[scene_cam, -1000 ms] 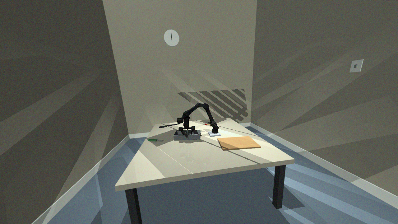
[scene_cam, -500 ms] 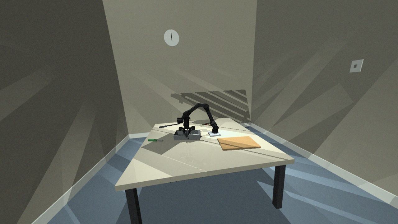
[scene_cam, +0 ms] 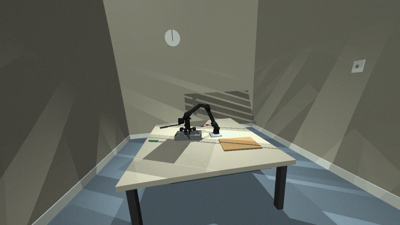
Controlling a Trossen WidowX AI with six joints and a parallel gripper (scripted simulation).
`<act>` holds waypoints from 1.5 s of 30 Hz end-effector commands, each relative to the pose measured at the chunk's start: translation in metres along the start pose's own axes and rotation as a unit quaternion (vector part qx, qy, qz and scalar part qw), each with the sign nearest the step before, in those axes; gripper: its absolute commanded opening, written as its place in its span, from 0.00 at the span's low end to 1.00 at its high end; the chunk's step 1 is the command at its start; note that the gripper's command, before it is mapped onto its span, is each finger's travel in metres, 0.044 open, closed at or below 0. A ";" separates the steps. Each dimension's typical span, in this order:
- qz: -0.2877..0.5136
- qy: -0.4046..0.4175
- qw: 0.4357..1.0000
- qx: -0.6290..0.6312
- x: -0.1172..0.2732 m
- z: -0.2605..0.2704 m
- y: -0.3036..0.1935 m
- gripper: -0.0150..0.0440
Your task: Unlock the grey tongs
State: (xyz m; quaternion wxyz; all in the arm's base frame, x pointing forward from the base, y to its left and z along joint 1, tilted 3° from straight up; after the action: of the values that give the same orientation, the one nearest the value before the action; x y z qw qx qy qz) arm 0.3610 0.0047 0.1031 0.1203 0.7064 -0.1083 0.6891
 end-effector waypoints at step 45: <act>0.002 -0.001 0.949 0.315 0.125 -0.014 -0.033 0.00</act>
State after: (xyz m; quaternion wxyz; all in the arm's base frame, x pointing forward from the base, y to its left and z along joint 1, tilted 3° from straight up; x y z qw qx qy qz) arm 0.3628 0.0335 0.2265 -0.0567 0.7154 0.0645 0.6934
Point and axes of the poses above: the point midway between the two fingers, 35 mm back from their tips, its own x axis back along the fingers, its own z axis across the jaws, y = z × x, the point moved 6 cm from there along x, back along the fingers, and after that the axes turned 5 degrees about -x, right-handed, at the moved point
